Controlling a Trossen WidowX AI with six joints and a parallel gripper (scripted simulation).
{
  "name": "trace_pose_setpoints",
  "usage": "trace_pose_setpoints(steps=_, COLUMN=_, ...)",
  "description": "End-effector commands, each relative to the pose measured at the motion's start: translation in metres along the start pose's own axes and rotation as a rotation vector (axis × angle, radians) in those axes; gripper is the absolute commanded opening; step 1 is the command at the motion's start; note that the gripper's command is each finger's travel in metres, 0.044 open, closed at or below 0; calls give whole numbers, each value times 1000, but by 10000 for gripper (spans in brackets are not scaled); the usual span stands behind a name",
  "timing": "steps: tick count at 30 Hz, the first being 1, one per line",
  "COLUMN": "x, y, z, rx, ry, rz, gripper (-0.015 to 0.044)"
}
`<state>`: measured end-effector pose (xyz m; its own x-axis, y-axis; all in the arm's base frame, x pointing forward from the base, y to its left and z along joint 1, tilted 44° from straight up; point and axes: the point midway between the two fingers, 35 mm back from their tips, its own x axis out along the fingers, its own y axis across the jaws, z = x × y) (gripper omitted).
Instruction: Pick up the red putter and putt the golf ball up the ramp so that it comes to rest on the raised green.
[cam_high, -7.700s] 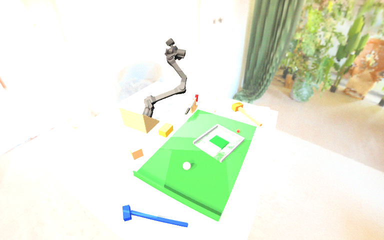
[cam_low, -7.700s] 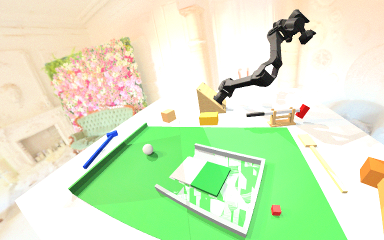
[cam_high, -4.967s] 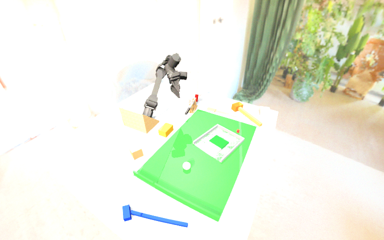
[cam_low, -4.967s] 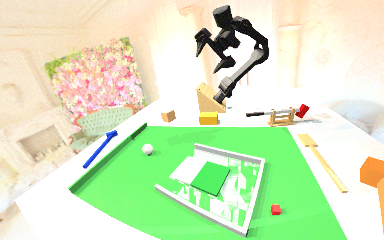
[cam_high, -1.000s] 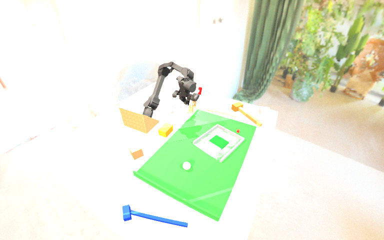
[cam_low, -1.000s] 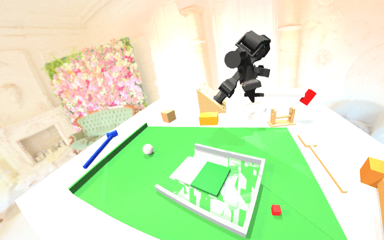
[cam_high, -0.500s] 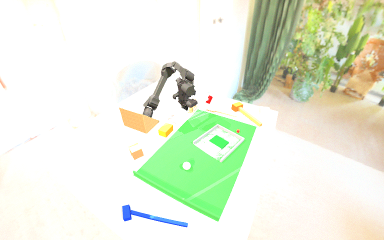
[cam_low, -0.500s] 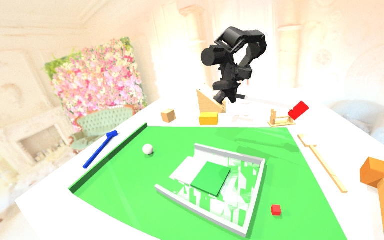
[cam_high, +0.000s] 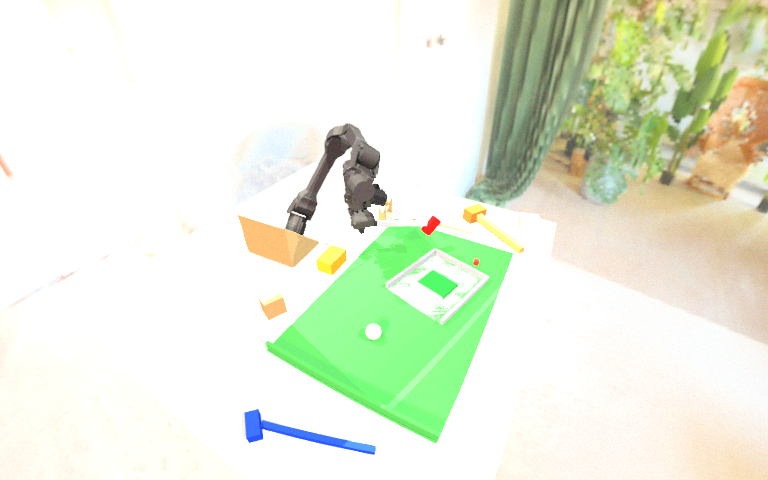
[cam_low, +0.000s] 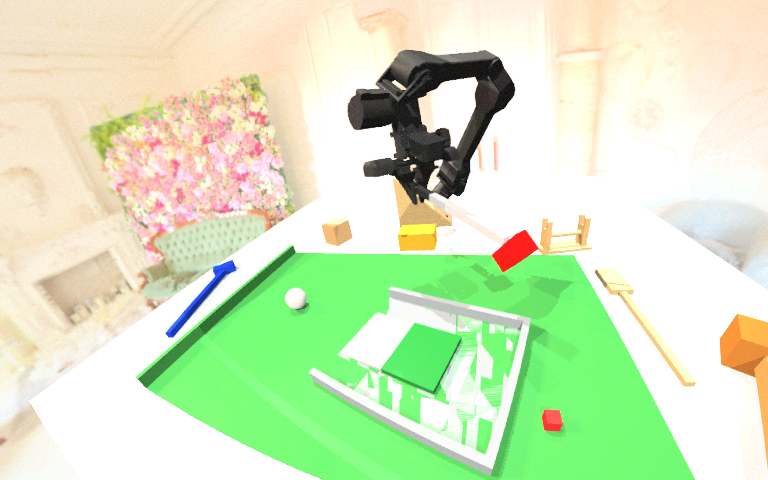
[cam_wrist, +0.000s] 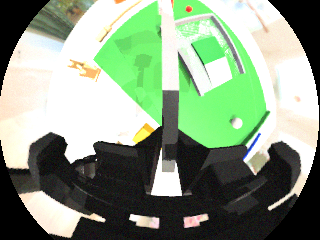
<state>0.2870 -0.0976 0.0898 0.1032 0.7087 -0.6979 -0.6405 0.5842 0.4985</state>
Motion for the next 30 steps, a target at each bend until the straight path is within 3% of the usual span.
trace_pose_setpoints(steps=1, x=-7, y=-23, z=-19, rx=144, ry=1, rz=-23, gripper=0)
trace_pose_setpoints(steps=30, x=-14, y=-118, z=-186, rx=1013, ry=95, rz=-36, gripper=0)
